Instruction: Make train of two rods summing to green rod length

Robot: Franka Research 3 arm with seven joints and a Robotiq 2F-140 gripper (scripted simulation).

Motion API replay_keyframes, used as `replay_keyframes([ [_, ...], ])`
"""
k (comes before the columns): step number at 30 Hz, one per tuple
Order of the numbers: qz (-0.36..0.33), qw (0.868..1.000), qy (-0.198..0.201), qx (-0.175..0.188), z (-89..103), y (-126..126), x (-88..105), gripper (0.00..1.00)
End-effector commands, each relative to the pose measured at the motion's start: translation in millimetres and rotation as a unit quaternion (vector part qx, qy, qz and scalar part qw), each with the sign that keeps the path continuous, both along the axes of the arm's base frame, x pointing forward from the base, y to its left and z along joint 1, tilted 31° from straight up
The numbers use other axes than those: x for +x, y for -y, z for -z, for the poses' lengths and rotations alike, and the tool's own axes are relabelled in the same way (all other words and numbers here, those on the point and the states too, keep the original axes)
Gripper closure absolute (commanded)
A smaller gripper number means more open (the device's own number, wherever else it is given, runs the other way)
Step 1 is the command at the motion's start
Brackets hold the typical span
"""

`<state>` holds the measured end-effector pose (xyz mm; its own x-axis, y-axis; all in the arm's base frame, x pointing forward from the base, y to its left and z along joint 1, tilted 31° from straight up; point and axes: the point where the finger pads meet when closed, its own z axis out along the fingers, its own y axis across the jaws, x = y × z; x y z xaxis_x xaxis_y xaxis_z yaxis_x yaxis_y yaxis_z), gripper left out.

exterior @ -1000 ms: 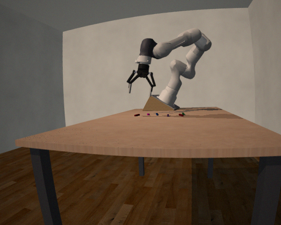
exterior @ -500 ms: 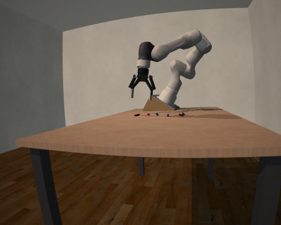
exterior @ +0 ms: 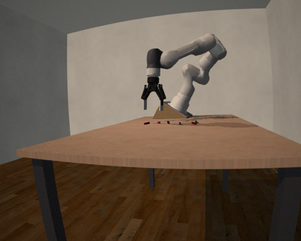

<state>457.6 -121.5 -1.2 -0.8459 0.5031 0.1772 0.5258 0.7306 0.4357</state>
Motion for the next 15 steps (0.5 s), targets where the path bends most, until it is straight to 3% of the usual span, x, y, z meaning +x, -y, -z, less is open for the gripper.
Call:
replay_keyframes([
  [1, 0.07, 0.996, -0.039, 0.025, 2.2, -10.6, 1.7, 0.0],
  [15, 0.104, 0.992, -0.058, 0.041, 6.6, -18.4, 2.6, 0.0],
])
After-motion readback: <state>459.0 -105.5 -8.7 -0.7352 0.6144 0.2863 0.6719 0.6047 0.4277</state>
